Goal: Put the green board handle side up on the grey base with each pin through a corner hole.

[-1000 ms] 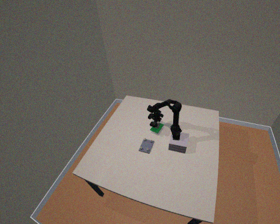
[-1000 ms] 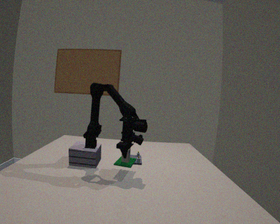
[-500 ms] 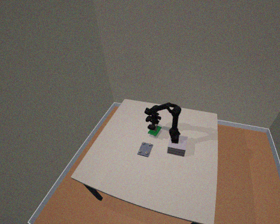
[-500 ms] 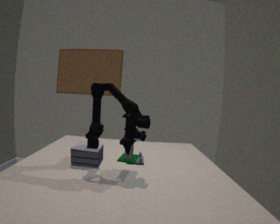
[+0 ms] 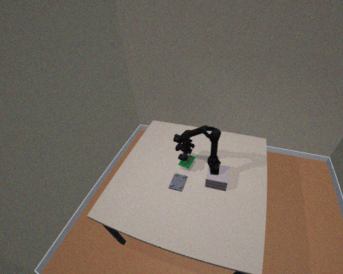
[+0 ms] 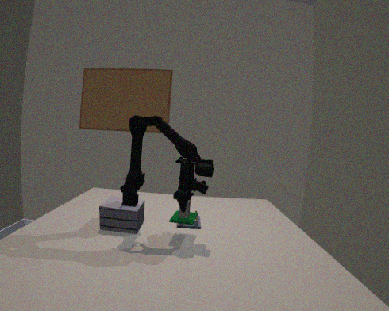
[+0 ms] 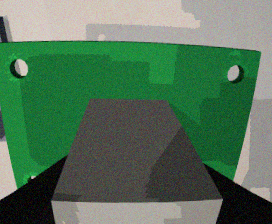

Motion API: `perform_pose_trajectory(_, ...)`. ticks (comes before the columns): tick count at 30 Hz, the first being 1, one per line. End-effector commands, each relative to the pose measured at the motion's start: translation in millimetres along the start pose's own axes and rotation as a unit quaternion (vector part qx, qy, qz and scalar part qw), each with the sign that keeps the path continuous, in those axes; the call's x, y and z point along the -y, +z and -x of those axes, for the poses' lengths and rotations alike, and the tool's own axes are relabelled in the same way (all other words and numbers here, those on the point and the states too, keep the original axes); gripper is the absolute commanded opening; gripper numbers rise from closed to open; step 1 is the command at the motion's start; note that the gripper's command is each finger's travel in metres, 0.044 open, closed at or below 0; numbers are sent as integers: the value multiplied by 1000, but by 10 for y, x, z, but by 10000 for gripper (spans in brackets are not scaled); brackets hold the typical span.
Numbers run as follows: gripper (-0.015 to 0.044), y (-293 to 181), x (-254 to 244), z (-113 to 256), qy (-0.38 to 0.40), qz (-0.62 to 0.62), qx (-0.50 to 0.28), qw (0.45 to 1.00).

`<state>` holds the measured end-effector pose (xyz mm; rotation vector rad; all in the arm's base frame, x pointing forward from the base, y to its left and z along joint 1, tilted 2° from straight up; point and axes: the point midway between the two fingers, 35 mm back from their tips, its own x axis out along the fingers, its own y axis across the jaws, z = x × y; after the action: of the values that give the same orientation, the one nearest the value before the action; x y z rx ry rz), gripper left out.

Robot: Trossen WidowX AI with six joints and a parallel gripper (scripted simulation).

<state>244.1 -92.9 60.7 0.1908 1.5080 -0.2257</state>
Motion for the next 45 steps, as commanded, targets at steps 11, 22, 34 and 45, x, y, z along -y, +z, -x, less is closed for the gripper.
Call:
perform_pose_trajectory(11, 0, 92, -320, 13, 2, 14, 1, 1000)
perform_pose_trajectory(22, 0, 127, -587, 16, 2, 27, 2, 1000)
perform_pose_trajectory(34, 0, 132, -887, 18, 3, 41, 2, 999)
perform_pose_trajectory(45, 0, 108, -1166, 21, 4, 54, 2, 999)
